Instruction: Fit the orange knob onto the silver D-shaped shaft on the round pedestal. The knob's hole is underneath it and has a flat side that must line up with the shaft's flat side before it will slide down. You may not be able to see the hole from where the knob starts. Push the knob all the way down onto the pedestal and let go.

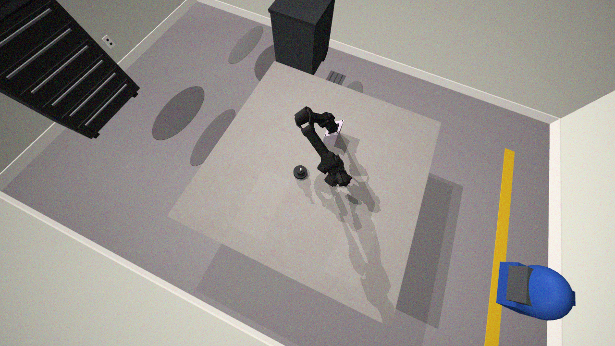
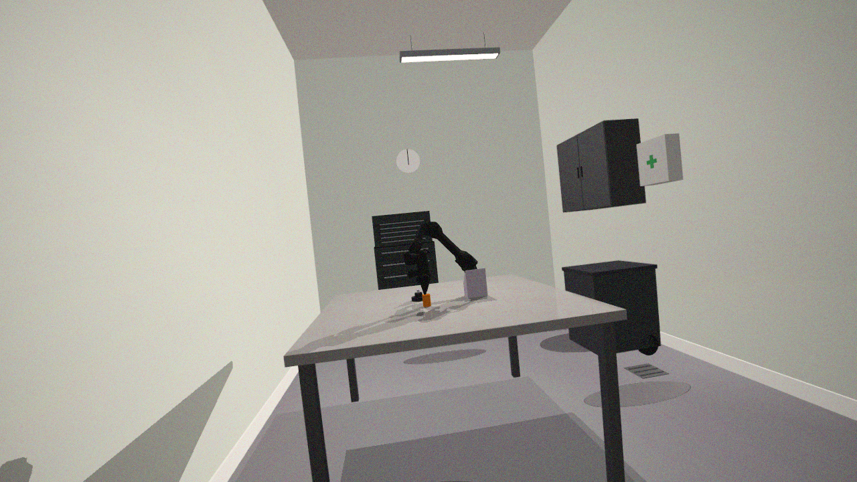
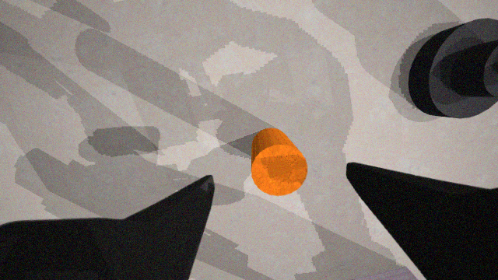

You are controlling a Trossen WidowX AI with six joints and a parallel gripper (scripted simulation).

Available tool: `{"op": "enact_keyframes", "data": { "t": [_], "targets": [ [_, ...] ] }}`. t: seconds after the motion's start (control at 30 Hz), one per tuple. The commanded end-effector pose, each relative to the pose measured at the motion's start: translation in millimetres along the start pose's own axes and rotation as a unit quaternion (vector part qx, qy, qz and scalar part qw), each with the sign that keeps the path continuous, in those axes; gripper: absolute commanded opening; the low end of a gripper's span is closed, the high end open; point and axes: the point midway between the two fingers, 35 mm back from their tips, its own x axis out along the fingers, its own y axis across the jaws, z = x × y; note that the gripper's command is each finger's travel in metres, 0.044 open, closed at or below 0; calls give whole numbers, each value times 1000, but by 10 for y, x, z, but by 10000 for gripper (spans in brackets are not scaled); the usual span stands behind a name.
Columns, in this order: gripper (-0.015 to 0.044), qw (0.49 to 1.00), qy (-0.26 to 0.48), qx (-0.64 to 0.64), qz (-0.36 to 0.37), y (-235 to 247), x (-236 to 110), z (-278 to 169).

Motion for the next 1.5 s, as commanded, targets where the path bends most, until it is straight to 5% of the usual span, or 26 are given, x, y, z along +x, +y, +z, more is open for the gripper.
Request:
{"op": "enact_keyframes", "data": {
  "t": [0.0, 1.13, 1.47],
  "targets": [
    [440, 1000, 0, -5, -2, -4, 83, -7],
    [440, 1000, -1, -4, -4, -22, 605, -15],
    [178, 1000, -1, -4, -4, -22, 605, -15]
  ]
}}
